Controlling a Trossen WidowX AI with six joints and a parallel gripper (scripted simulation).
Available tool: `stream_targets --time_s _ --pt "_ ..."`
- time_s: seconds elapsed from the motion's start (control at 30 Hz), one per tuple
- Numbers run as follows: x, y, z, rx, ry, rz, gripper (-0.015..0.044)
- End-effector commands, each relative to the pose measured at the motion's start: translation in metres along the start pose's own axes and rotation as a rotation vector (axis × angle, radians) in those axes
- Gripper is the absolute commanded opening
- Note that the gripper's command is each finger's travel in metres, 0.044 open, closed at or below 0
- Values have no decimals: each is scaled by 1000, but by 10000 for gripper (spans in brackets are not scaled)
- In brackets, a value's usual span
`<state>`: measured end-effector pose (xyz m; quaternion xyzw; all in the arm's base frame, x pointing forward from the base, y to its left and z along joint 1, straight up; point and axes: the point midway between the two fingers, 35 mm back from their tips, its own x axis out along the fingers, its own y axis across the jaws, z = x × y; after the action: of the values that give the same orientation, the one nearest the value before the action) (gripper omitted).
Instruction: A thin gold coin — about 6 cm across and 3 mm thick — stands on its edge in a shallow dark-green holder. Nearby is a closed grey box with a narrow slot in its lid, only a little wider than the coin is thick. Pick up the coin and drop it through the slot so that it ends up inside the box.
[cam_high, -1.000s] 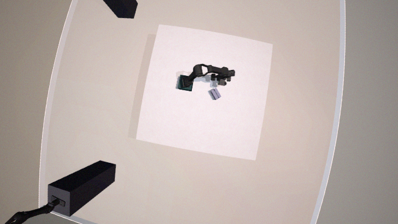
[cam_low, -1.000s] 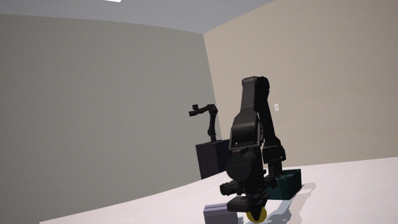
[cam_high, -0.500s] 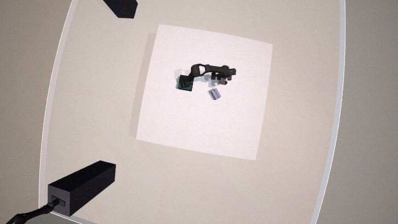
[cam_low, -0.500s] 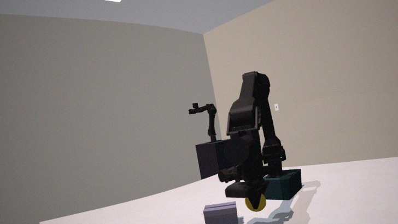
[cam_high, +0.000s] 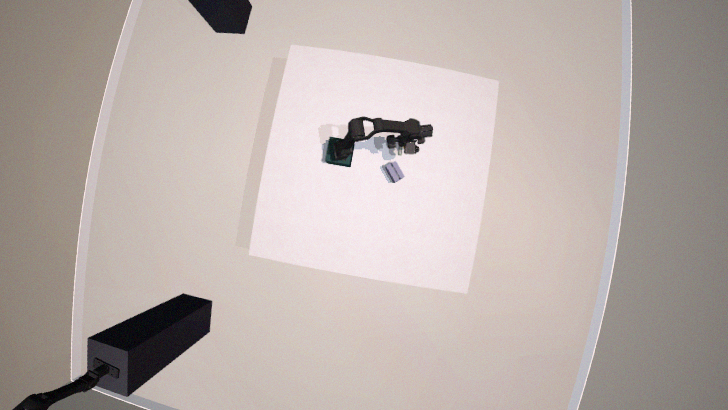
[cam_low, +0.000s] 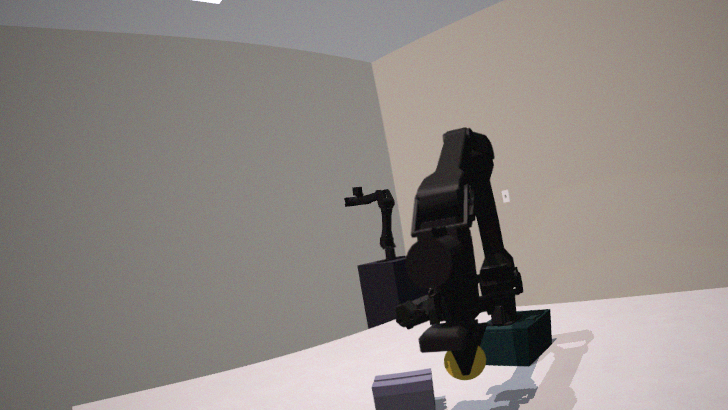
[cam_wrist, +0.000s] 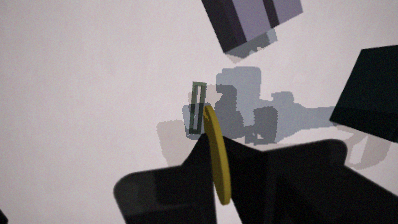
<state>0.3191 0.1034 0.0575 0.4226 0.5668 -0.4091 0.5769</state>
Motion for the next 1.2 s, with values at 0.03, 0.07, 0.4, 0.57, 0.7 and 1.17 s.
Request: stream_targets --time_s 0.03,0.07,0.4,0.57,0.7,1.17 --pt "-3 4 2 -177 -2 7 0" --pt "-3 5 2 -210 -2 7 0" --pt "-3 7 3 -359 -2 7 0" --pt "-3 5 10 -359 -3 7 0" --pt "-3 2 20 -360 -4 6 0" --pt "-3 -10 55 -360 -7 5 0"
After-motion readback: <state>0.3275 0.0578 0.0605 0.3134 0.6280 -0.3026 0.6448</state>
